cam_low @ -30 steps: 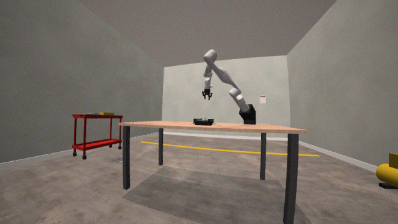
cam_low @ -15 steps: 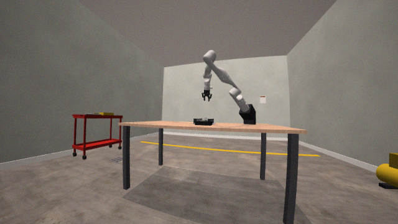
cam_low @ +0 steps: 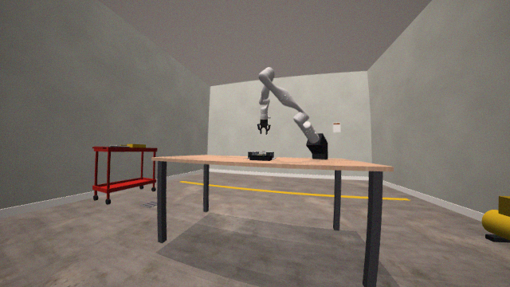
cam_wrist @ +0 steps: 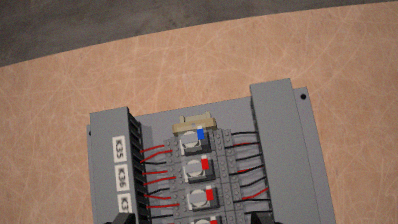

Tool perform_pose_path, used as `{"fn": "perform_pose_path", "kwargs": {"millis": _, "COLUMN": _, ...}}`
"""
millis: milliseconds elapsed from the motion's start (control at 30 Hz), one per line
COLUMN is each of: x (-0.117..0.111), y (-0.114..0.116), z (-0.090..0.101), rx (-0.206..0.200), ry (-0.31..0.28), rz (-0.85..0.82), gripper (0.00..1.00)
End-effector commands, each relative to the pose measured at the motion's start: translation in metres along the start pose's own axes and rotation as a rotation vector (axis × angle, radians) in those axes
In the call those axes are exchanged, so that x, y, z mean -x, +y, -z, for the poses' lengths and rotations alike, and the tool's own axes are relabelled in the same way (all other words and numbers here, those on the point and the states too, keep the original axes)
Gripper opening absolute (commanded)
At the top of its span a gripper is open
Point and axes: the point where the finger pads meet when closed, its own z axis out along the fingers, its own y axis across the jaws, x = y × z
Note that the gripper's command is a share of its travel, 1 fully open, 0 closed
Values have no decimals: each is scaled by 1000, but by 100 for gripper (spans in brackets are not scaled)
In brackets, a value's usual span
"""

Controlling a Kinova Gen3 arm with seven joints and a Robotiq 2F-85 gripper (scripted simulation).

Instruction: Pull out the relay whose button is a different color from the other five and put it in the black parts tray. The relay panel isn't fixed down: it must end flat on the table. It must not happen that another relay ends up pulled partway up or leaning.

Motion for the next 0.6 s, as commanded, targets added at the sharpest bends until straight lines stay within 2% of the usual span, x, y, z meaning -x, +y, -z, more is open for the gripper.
{"fn": "perform_pose_path", "kwargs": {"millis": 0, "x": 5, "y": -1, "z": -13, "rx": 16, "ry": -41, "rz": 21, "gripper": 61}}
{"fn": "perform_pose_path", "kwargs": {"millis": 367, "x": 27, "y": -1, "z": -59, "rx": 66, "ry": -198, "rz": 94, "gripper": 61}}
{"fn": "perform_pose_path", "kwargs": {"millis": 433, "x": 27, "y": -1, "z": -59, "rx": 66, "ry": -198, "rz": 94, "gripper": 61}}
{"fn": "perform_pose_path", "kwargs": {"millis": 567, "x": 35, "y": 0, "z": -73, "rx": 79, "ry": -247, "rz": 114, "gripper": 61}}
